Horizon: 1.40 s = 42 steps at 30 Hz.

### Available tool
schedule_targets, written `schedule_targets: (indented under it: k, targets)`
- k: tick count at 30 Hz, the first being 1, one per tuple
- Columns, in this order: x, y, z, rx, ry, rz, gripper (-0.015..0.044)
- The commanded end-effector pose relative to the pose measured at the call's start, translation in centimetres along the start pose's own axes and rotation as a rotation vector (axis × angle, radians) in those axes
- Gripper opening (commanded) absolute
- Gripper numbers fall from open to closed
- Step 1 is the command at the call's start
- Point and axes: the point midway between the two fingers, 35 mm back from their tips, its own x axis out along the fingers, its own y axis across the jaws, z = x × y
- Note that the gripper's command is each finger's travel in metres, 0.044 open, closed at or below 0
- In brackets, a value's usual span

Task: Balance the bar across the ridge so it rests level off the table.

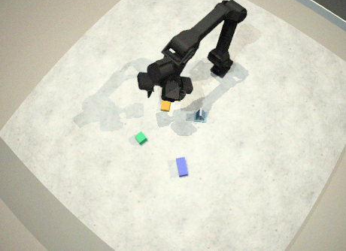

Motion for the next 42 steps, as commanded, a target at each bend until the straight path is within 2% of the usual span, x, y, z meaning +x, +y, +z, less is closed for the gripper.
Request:
schedule_targets:
  k: [1,21,26,33,42]
  targets:
    - [1.0,0.7,-1.5,0.038,0.040,0.058,0.0315]
    - [4.0,5.7,-10.5,0.317,0.253,0.423,0.0315]
    - [4.7,6.0,-10.7,0.320,0.254,0.426,0.0315]
    - [7.9,7.7,-11.3,0.320,0.254,0.427,0.0315]
    - [8.6,8.1,-11.5,0.320,0.254,0.427,0.0315]
